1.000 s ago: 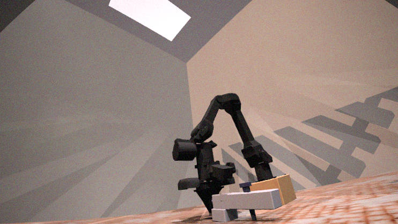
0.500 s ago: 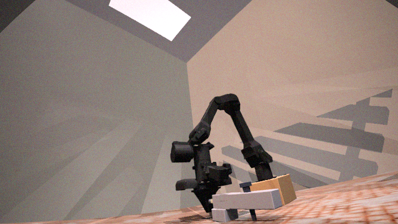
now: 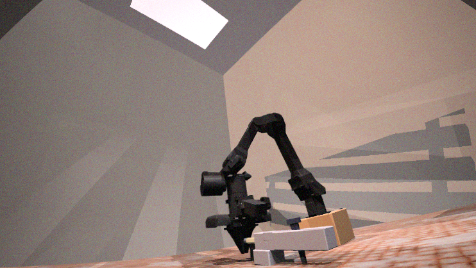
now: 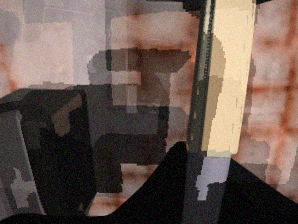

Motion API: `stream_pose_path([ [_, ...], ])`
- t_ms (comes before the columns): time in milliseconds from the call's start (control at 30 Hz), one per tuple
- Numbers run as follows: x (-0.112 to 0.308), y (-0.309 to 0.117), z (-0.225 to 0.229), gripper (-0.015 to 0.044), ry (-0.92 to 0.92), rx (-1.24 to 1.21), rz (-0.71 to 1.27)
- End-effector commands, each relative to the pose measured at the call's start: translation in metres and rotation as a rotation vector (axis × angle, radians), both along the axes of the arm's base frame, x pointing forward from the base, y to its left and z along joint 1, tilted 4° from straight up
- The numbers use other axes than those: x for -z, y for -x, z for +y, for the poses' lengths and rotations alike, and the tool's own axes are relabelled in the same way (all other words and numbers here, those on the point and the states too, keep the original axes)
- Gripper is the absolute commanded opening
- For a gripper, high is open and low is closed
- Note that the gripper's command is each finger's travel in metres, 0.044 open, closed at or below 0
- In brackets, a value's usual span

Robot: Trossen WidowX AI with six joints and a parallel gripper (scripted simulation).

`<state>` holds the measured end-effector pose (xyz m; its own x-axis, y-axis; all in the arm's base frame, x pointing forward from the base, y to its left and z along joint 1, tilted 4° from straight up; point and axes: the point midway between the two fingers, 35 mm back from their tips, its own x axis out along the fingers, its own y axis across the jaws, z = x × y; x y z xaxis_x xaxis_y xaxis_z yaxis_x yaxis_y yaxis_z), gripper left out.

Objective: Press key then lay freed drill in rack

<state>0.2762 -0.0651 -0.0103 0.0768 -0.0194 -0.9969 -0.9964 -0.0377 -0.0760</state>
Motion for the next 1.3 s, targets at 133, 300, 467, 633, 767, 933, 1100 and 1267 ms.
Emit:
stream_pose_path([
  [133,0.0,0.0,-0.001,0.0105,0.0,-0.001,0.0],
  [300,0.0,0.0,-0.001,0.0236,0.0,-0.001,0.0],
  [467,0.001,0.0,0.001,0.0368,0.0,-0.004,-0.004],
  [633,0.002,-0.001,0.004,0.044,0.0,-0.006,-0.007],
  [767,0.003,-0.001,0.006,0.044,0.0,-0.006,-0.007],
  [933,0.004,-0.001,0.009,0.044,0.0,-0.007,-0.007],
  [1100,0.005,-0.001,0.012,0.044,-0.001,-0.007,-0.007],
  [1267,0.006,0.0,0.015,0.044,-0.001,-0.007,-0.007],
])
